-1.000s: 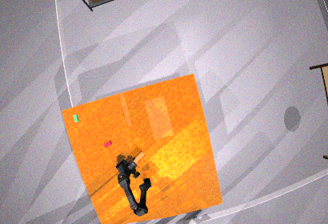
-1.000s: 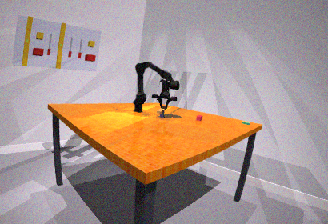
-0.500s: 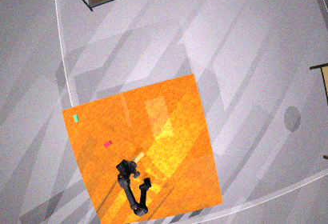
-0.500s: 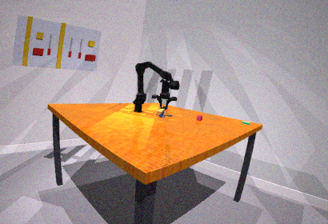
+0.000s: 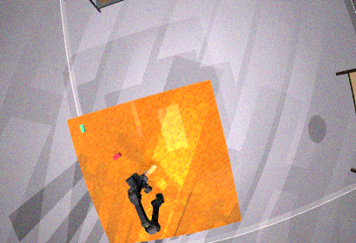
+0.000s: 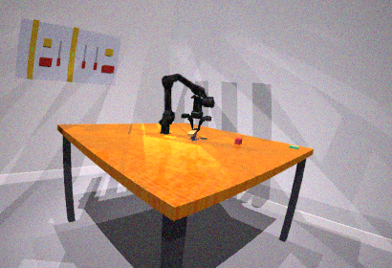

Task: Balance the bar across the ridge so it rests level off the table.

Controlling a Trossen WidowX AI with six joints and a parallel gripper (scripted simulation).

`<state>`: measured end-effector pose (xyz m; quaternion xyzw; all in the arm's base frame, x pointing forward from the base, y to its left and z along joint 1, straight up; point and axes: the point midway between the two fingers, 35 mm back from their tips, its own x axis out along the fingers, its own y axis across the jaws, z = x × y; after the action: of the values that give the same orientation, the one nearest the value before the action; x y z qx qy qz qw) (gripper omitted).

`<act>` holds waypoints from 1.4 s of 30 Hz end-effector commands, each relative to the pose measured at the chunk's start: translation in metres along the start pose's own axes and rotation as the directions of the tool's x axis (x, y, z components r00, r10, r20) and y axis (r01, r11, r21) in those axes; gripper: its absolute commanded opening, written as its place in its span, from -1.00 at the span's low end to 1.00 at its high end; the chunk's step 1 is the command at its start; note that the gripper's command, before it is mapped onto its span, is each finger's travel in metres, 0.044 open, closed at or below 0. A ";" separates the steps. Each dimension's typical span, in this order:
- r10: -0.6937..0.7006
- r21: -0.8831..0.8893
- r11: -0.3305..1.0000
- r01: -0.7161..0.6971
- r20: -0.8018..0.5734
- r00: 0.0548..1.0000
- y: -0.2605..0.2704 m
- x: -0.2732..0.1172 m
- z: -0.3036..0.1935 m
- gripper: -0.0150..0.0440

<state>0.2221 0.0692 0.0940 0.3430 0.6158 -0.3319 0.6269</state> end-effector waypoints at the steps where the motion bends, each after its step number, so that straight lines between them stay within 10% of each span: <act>1: 0.000 0.003 1.000 0.000 0.000 1.000 0.000 0.001 0.000 -0.49; 42: 0.000 0.003 1.000 0.000 0.000 1.000 0.000 0.004 0.000 -0.49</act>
<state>0.2220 0.0691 0.0913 0.3433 0.6155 -0.3318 0.6270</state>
